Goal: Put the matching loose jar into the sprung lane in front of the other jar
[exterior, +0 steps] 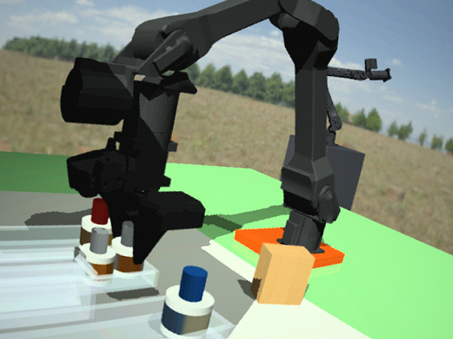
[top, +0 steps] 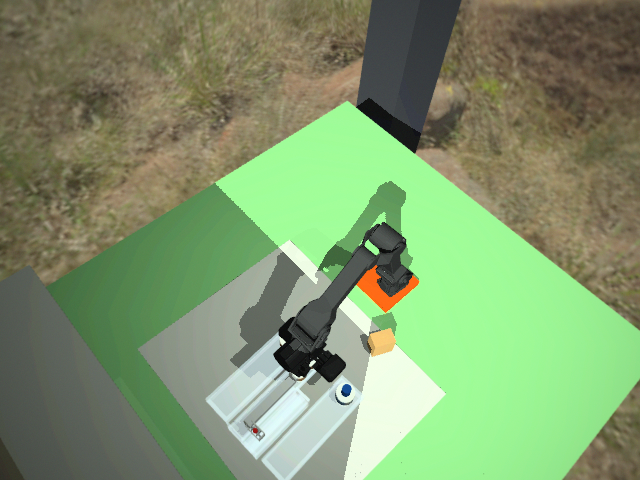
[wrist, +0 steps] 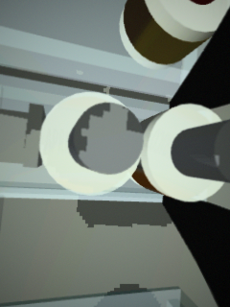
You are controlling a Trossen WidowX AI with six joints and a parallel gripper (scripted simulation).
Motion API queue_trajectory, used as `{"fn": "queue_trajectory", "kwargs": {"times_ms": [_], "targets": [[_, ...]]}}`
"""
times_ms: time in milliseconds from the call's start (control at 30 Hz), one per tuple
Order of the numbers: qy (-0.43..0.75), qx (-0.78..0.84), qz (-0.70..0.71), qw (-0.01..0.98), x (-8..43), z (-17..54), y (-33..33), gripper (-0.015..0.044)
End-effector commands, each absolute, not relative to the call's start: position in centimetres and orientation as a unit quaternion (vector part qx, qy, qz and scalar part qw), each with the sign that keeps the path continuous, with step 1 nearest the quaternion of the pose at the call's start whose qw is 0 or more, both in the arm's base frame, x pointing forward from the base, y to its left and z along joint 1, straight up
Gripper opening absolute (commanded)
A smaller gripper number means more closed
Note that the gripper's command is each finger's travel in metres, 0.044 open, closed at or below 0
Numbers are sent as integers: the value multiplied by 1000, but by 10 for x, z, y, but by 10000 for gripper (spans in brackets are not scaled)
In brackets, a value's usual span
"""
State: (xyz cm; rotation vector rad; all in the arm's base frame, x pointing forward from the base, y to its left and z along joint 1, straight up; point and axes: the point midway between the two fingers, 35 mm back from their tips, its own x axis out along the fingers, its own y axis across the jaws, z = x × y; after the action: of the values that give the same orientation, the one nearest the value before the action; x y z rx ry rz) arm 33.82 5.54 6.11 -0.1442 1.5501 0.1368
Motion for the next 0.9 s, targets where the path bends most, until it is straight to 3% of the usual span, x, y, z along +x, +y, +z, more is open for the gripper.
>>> {"fn": "queue_trajectory", "kwargs": {"times_ms": [0, 867], "targets": [[693, -61, 62, 715, 341, 60, 57, 0], [693, -61, 62, 715, 338, 55, 56, 0]]}}
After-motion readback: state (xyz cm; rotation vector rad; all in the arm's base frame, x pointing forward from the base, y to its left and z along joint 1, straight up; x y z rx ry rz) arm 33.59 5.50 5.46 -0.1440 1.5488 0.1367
